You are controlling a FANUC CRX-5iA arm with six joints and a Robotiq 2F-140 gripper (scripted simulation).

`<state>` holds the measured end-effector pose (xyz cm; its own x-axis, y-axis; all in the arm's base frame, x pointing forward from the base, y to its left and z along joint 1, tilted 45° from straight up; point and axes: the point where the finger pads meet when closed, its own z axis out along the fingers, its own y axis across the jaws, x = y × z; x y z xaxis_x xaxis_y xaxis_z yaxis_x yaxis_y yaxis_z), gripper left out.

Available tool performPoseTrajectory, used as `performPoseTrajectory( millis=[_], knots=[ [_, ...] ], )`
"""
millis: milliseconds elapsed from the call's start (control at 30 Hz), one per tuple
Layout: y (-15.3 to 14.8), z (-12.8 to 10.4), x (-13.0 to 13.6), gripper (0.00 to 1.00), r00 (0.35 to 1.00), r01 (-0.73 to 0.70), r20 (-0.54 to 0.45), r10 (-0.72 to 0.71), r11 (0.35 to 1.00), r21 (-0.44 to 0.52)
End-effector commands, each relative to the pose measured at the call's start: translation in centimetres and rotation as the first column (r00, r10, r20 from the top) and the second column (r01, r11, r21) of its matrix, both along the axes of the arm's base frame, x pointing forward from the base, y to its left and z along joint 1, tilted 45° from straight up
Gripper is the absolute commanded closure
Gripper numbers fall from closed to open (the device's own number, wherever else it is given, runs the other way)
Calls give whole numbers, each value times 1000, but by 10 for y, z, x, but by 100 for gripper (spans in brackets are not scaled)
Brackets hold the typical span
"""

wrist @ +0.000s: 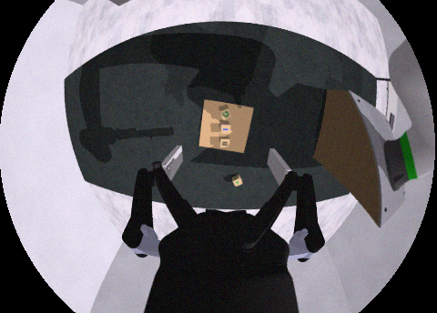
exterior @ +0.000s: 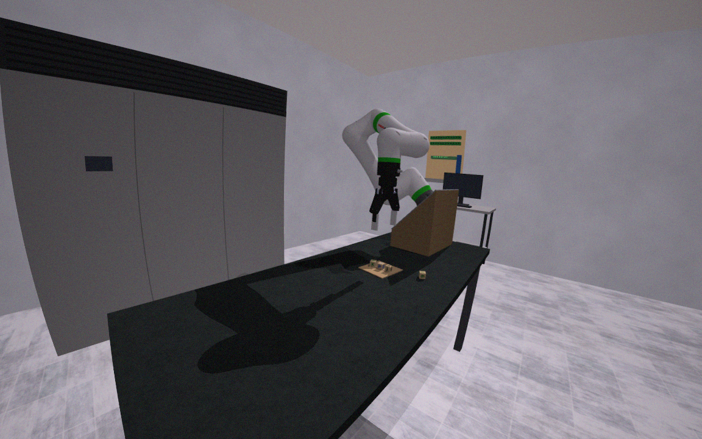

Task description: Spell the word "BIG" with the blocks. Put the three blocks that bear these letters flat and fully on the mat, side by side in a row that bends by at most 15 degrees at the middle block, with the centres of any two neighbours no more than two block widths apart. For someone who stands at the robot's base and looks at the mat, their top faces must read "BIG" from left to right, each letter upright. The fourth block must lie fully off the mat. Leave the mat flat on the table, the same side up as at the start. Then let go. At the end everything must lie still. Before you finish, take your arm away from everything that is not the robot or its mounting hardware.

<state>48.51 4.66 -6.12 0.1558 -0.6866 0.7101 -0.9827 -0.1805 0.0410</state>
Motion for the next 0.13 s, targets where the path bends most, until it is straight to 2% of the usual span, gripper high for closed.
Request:
performPoseTrajectory(
  millis=[0,100],
  knots=[
    [0,0,0,0,1000,0,0,0,1000,0],
    [0,0,0,0,1000,0,0,0,1000,0]
  ],
)
